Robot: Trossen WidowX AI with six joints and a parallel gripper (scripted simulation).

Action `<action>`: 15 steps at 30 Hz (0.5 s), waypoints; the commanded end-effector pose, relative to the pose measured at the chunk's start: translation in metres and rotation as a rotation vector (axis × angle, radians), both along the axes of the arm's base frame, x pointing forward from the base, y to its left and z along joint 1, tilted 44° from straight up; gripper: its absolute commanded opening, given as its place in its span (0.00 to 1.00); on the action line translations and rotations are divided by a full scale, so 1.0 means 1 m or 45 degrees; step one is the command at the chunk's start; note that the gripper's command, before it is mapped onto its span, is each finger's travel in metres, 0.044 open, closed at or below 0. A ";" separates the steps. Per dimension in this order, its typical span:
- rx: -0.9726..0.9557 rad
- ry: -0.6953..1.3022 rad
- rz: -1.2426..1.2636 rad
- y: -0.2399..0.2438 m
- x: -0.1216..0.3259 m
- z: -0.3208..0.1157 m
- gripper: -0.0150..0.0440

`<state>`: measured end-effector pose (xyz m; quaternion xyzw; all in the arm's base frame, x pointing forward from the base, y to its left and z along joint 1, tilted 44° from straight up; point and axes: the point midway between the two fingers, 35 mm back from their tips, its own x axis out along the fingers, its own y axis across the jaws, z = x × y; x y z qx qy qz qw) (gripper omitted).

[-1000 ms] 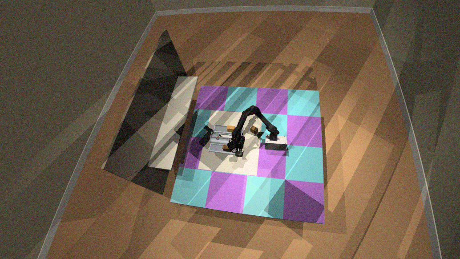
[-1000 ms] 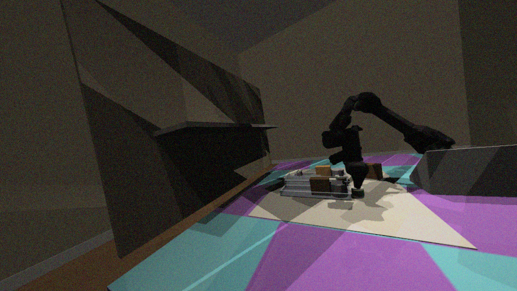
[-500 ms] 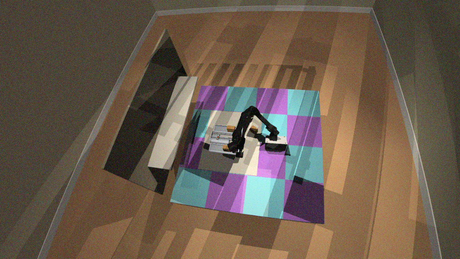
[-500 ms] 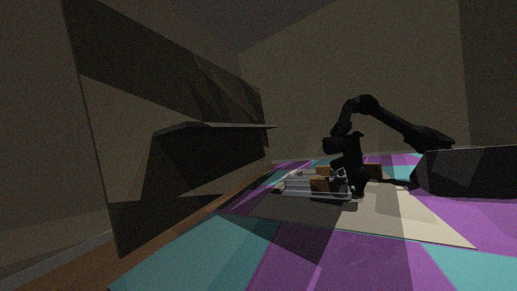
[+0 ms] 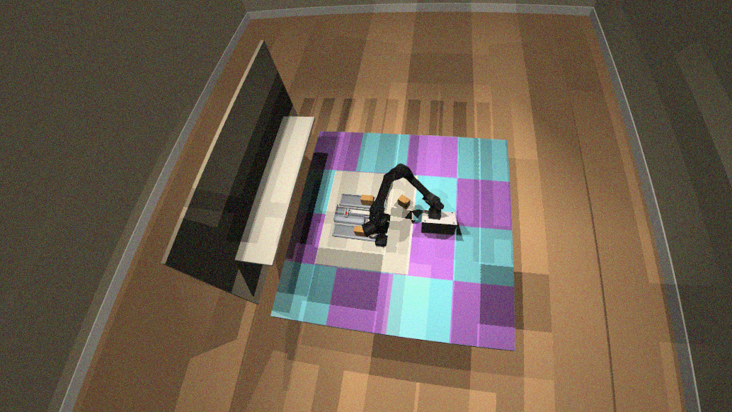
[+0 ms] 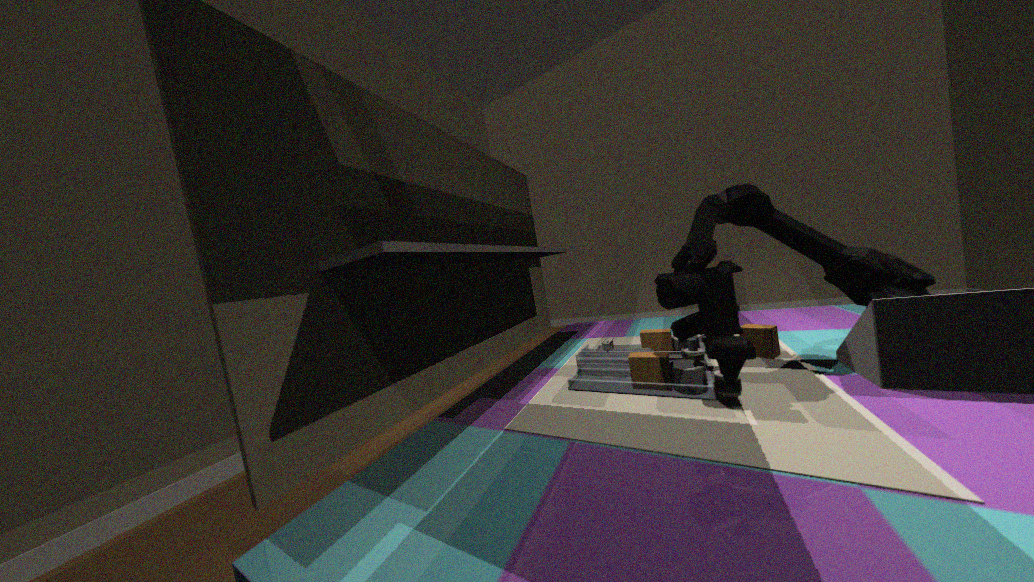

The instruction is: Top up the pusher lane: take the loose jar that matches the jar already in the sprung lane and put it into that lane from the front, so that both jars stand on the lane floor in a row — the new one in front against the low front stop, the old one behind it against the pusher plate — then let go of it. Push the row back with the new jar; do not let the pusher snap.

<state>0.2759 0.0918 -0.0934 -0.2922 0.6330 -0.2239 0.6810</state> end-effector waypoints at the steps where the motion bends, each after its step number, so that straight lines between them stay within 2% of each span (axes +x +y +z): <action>1: -0.004 -0.001 0.005 -0.001 0.000 0.000 0.44; 5: 0.029 0.011 0.042 0.009 -0.003 0.004 0.26; 15: 0.080 -0.028 0.050 0.043 -0.003 0.027 0.25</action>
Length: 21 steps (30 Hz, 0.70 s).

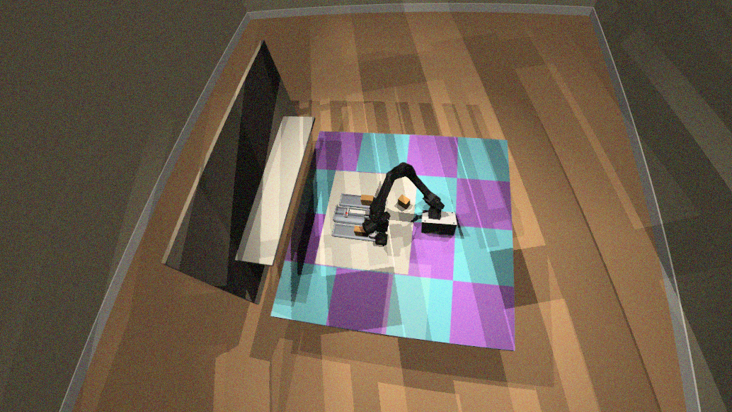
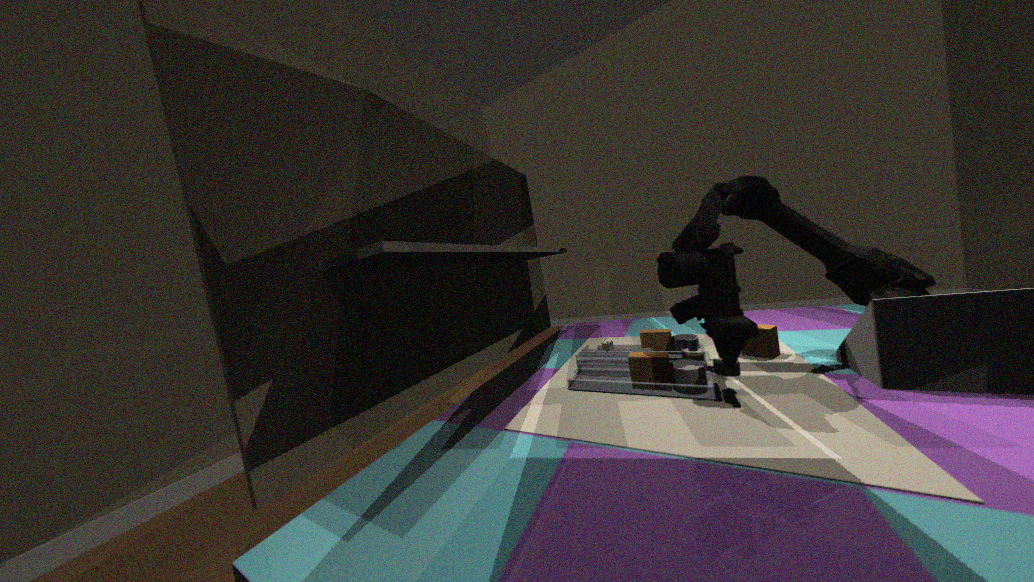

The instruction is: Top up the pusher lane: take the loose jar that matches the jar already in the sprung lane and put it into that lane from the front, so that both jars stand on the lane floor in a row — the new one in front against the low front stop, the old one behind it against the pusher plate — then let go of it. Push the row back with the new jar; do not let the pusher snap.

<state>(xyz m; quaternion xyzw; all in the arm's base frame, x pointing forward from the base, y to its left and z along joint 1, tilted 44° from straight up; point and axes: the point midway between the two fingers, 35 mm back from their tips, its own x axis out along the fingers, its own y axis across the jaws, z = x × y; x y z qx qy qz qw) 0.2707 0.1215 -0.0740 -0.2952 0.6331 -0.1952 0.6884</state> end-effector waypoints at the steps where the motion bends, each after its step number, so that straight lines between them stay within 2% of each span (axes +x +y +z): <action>1: 0.029 -0.035 -0.014 0.016 0.003 0.011 0.25; 13: -0.044 -0.011 -0.053 0.043 -0.001 0.054 0.25; 21: -0.041 -0.011 -0.054 0.030 0.004 0.061 0.25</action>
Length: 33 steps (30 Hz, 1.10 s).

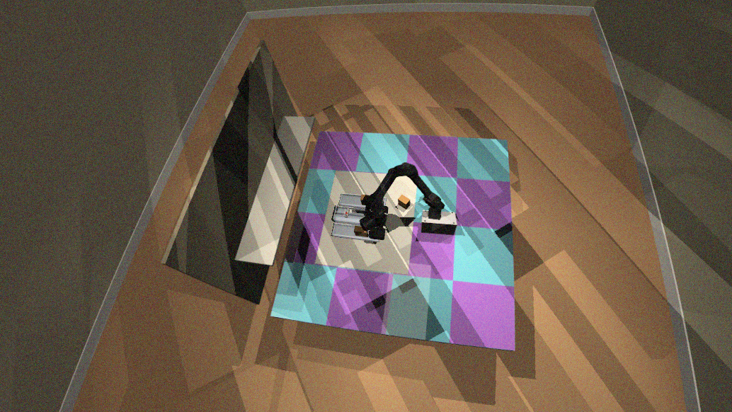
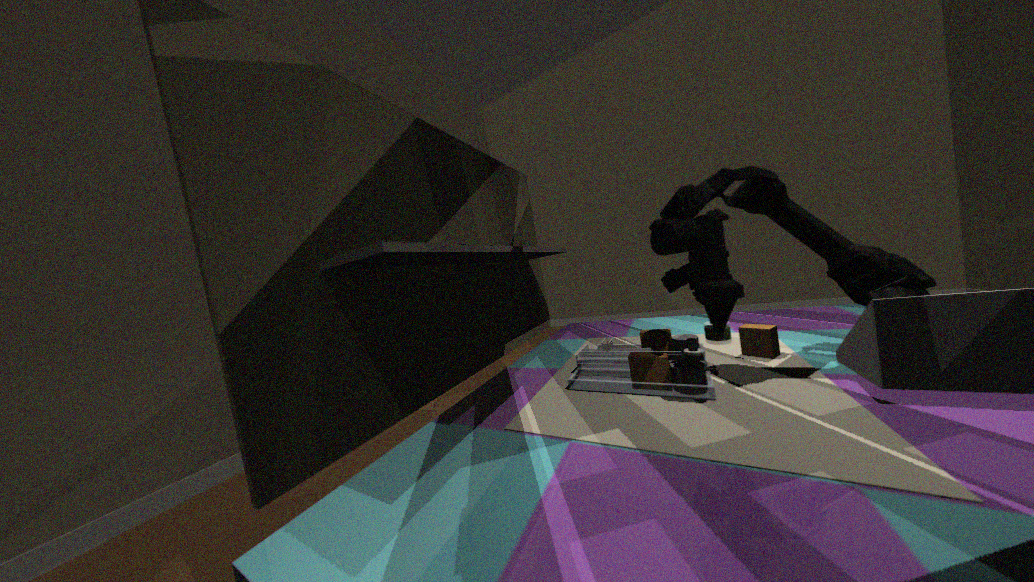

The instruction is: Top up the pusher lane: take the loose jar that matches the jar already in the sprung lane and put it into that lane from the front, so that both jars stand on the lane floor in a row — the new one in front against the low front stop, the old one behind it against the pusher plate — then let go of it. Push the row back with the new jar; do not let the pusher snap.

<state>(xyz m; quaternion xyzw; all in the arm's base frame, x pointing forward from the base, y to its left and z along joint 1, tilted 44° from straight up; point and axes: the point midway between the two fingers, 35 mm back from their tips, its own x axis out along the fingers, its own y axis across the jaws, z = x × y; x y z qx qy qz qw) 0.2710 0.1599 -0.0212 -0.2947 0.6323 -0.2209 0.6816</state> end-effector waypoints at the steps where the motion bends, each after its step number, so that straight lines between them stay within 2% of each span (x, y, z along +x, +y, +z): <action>1: 0.007 -0.002 -0.006 -0.014 0.005 0.010 0.25; 20: -0.006 -0.021 -0.027 -0.123 0.010 0.051 0.25; 33: -0.009 -0.022 -0.028 -0.140 0.011 0.038 0.25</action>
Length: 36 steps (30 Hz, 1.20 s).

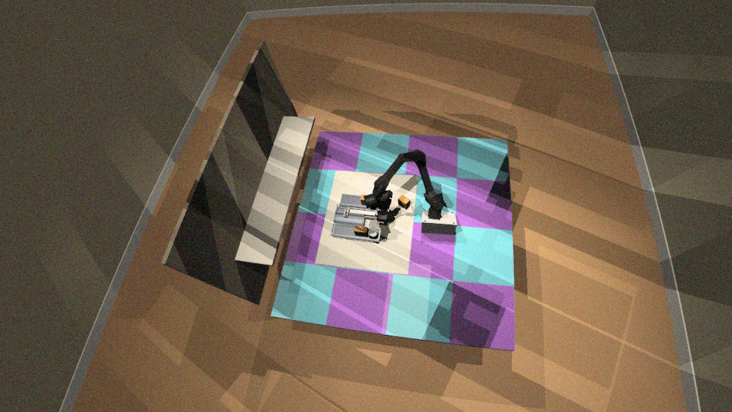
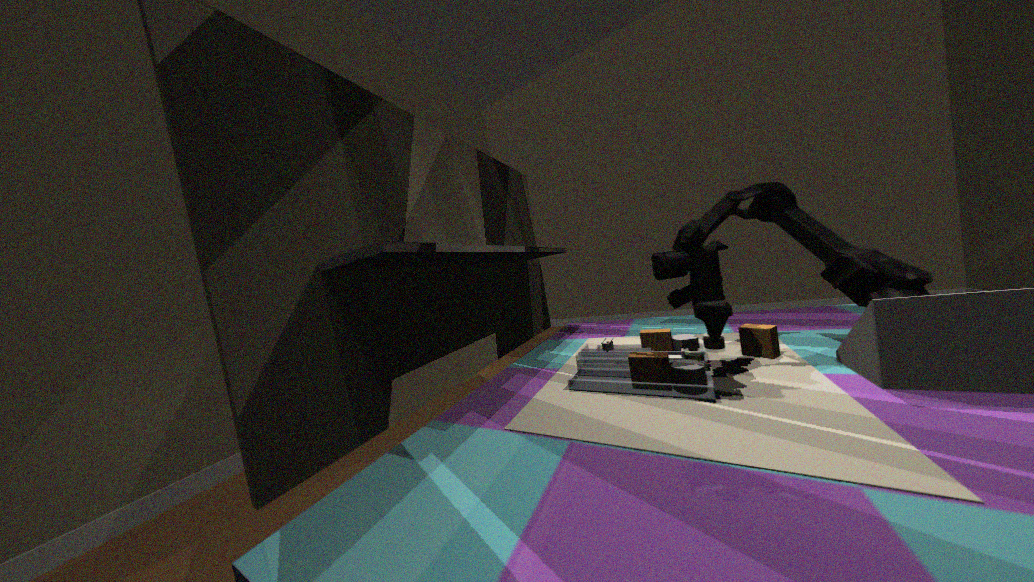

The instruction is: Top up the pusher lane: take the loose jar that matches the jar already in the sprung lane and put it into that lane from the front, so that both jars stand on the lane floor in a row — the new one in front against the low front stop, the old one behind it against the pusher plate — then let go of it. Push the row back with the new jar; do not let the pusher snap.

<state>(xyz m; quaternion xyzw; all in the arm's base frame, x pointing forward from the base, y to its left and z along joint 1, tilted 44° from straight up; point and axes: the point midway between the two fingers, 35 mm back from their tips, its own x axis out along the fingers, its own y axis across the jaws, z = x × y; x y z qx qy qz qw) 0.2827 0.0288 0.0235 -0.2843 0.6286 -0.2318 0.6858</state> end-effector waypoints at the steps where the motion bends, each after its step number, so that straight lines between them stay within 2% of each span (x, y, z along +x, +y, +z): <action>1: -0.010 0.005 0.003 -0.011 -0.001 -0.009 0.25; 36: -0.010 0.004 0.003 -0.011 0.010 -0.010 0.25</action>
